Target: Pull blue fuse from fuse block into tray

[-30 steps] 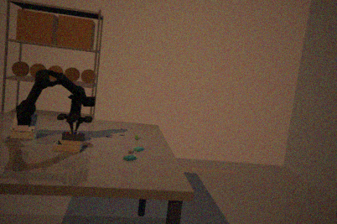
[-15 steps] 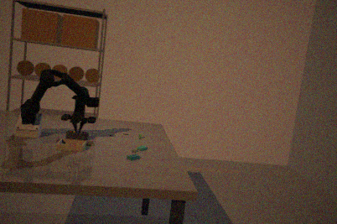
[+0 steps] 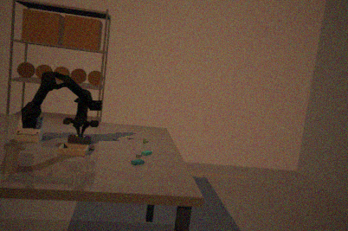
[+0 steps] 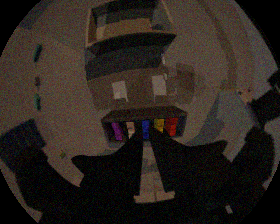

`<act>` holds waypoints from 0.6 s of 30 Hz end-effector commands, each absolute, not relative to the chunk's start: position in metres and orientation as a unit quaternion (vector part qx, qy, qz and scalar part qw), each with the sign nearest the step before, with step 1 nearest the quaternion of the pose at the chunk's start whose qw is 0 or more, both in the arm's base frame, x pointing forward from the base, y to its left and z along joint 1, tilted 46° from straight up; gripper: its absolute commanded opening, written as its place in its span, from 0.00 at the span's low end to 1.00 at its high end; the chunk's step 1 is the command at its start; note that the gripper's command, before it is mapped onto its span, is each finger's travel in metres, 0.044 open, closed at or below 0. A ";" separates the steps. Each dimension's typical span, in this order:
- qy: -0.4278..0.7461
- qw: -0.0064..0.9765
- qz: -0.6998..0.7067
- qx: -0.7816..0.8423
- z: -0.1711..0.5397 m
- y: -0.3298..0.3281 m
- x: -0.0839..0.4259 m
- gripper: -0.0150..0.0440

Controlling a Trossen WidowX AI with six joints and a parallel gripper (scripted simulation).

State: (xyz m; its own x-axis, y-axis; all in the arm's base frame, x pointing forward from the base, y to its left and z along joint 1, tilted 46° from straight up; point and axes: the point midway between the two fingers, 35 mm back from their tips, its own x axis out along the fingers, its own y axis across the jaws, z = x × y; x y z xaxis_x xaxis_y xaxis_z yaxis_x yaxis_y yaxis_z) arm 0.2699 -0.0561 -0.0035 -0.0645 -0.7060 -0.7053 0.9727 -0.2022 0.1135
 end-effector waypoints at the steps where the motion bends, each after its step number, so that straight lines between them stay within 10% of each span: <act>1: 0.201 0.599 -0.701 0.331 -0.003 -0.056 0.270 0.25; 18: 0.202 0.599 -0.701 0.330 0.003 -0.050 0.271 0.25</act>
State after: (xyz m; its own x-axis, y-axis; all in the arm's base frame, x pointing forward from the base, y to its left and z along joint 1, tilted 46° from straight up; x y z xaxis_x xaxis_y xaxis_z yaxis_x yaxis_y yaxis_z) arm 0.2706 -0.0511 0.0015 -0.0646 -0.7095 -0.7018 0.9749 -0.1950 0.1073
